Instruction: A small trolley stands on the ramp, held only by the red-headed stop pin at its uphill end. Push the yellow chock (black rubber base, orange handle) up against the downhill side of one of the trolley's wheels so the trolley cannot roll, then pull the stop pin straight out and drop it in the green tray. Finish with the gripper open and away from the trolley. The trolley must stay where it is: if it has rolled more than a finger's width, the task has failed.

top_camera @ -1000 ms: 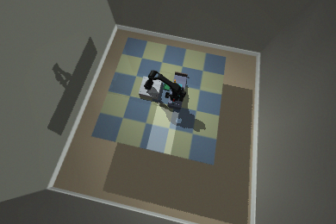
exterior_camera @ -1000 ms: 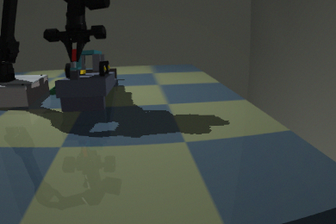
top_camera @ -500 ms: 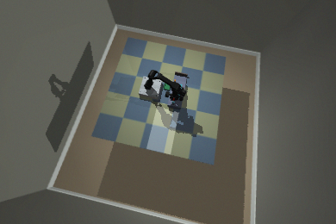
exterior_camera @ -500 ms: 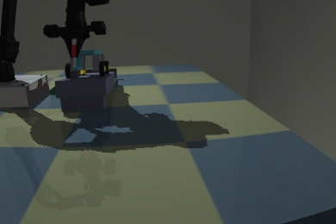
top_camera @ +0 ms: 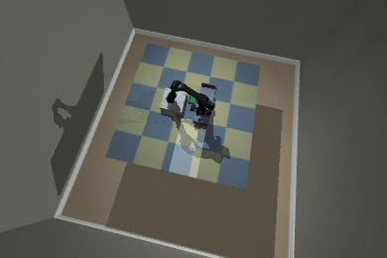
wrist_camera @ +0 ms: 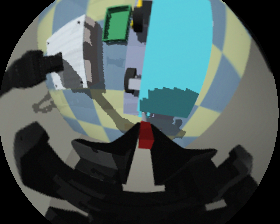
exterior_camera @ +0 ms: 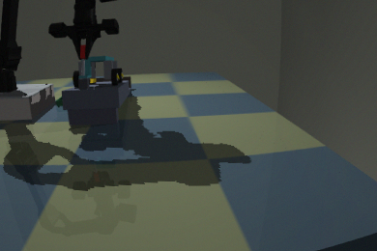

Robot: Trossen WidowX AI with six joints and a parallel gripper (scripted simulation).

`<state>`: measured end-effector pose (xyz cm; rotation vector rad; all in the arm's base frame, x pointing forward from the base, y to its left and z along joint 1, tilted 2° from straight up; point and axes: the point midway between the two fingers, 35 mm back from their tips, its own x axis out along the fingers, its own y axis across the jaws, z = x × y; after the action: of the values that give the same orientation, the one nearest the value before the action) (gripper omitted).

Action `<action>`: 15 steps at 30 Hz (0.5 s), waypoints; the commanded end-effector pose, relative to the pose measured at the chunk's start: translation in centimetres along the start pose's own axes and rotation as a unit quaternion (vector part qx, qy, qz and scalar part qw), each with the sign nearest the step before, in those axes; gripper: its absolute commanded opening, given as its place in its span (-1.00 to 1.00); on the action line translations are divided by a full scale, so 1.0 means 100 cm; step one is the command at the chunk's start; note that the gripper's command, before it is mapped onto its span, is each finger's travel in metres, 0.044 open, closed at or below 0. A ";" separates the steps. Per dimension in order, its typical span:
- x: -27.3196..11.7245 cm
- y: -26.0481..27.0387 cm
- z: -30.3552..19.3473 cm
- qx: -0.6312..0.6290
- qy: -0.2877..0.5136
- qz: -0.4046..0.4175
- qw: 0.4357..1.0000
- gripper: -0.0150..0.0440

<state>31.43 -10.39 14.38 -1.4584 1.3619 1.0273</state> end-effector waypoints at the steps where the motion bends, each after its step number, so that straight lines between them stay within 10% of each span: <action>1: -0.004 0.000 -0.002 0.002 0.003 -0.001 1.000 -0.49; 15: -0.010 -0.001 -0.014 0.002 0.004 -0.001 1.000 -0.49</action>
<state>31.54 -10.78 15.59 -1.4604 1.3628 1.0190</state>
